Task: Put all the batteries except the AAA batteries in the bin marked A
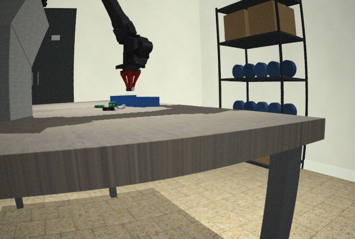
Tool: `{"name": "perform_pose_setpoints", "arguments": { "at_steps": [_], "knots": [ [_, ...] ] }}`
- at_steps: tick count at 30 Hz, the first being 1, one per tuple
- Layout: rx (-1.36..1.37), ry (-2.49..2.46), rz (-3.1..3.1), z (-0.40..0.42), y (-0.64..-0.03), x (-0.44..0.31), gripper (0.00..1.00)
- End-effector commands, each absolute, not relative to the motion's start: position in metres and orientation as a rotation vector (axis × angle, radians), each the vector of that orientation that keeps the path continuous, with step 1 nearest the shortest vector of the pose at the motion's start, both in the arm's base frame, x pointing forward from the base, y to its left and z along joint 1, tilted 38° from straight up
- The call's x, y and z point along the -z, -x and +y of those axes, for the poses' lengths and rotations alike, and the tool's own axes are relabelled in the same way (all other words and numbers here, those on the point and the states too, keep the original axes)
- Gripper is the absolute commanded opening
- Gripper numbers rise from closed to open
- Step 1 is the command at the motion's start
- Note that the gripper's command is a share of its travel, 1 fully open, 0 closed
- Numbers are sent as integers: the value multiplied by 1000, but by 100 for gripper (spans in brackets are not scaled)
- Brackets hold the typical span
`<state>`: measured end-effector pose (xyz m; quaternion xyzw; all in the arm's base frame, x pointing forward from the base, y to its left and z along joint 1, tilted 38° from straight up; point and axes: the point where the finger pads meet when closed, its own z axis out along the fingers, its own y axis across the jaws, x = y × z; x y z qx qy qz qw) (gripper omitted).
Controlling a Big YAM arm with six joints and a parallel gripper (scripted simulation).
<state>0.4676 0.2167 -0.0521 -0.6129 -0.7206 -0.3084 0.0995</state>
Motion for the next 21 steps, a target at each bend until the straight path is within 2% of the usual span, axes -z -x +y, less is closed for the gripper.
{"name": "perform_pose_setpoints", "arguments": {
  "at_steps": [1, 21],
  "knots": [
    [929, 1812, -2136, 224, -475, 53, 9],
    [925, 1812, -2134, 244, -481, 83, 9]
  ]
}}
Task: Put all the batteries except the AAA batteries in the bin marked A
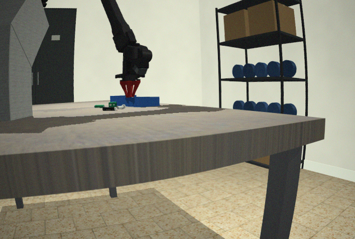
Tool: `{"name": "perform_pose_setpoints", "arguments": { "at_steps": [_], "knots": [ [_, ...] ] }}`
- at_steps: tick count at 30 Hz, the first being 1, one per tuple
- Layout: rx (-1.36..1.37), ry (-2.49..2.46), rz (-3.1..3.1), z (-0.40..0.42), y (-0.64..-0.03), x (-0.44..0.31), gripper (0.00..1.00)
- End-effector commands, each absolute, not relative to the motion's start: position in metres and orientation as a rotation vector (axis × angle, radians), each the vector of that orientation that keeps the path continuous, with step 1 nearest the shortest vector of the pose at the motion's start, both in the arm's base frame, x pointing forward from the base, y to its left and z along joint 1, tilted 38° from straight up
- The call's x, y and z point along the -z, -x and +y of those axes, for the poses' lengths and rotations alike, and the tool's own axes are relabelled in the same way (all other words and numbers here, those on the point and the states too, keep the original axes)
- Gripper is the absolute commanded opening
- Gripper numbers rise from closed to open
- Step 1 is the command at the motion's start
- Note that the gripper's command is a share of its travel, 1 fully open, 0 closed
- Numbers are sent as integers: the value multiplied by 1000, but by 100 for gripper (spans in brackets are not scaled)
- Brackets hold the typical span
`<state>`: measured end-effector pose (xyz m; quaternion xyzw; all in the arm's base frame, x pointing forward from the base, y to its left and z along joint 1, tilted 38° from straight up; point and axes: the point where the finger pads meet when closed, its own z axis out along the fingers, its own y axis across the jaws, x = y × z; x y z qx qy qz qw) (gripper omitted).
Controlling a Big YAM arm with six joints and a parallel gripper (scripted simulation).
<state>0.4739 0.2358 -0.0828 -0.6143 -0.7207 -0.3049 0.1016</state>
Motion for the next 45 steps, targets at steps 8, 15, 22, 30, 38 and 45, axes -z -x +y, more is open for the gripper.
{"name": "perform_pose_setpoints", "arguments": {
  "at_steps": [8, 15, 22, 30, 38, 45],
  "knots": [
    [951, 1826, -2132, 237, -492, 72, 9],
    [931, 1820, -2133, 238, -485, 78, 28],
    [947, 1831, -2130, 234, -491, 73, 28],
    [947, 1828, -2132, 234, -491, 71, 28],
    [937, 1823, -2134, 227, -483, 65, 28],
    [929, 1829, -2129, 219, -481, 61, 28]
  ]
}}
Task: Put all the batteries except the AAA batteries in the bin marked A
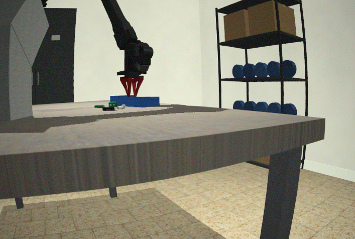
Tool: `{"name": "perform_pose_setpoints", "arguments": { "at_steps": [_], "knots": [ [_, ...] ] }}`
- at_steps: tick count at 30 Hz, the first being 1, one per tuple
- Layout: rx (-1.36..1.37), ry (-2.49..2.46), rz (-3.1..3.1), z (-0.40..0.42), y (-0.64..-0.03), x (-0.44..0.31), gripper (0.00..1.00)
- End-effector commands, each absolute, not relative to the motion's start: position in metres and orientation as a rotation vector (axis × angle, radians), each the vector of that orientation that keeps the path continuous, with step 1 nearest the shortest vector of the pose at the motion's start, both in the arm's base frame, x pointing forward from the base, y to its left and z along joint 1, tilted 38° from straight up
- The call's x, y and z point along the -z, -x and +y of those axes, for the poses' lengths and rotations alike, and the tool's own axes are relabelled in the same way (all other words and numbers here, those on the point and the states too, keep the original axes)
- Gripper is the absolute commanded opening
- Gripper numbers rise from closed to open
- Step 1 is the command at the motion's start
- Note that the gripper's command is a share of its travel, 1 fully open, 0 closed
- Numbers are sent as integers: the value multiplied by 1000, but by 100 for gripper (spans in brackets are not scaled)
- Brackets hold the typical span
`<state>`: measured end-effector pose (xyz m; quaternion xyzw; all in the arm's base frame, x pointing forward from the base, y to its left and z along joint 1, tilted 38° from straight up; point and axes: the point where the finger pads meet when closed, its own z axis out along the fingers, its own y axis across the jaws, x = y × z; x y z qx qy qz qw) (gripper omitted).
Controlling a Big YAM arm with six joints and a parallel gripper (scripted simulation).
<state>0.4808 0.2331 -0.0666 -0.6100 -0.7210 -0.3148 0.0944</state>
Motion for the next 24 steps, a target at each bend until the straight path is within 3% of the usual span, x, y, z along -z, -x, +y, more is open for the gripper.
{"name": "perform_pose_setpoints", "arguments": {
  "at_steps": [1, 16, 24],
  "knots": [
    [938, 1828, -2131, 218, -481, 57, 28],
    [881, 1815, -2128, 221, -466, 67, 28],
    [938, 1828, -2132, 204, -473, 36, 28]
  ]
}}
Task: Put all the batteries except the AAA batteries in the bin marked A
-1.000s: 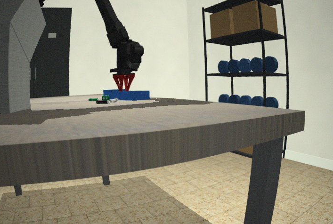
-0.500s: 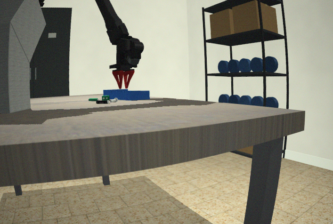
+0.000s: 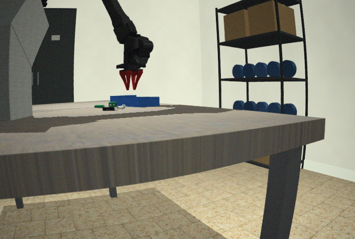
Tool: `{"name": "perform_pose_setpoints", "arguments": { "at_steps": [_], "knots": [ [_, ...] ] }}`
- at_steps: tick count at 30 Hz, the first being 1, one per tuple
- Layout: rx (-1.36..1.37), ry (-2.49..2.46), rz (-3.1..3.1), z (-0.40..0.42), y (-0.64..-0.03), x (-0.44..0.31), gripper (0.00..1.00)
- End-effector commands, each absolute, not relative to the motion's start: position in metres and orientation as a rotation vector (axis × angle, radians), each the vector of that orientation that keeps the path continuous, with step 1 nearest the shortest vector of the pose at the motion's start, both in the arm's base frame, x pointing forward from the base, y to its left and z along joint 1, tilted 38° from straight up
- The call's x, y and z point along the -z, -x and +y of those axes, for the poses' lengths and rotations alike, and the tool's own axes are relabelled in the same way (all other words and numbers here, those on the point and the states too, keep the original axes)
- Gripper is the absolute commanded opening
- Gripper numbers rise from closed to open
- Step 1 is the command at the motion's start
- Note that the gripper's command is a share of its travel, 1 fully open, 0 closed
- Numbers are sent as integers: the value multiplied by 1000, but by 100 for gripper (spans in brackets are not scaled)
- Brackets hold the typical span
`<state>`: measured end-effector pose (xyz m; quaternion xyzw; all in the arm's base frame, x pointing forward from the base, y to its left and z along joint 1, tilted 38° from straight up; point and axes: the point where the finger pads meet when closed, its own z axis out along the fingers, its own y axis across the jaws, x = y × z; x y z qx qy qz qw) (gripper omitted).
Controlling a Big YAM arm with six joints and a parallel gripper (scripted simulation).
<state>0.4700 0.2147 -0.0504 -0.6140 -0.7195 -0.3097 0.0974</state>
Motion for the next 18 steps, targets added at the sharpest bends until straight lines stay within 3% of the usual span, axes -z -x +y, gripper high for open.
{"name": "perform_pose_setpoints", "arguments": {
  "at_steps": [1, 18],
  "knots": [
    [938, 1809, -2144, 211, -472, 35, 28],
    [934, 1819, -2134, 213, -473, 42, 28]
  ]
}}
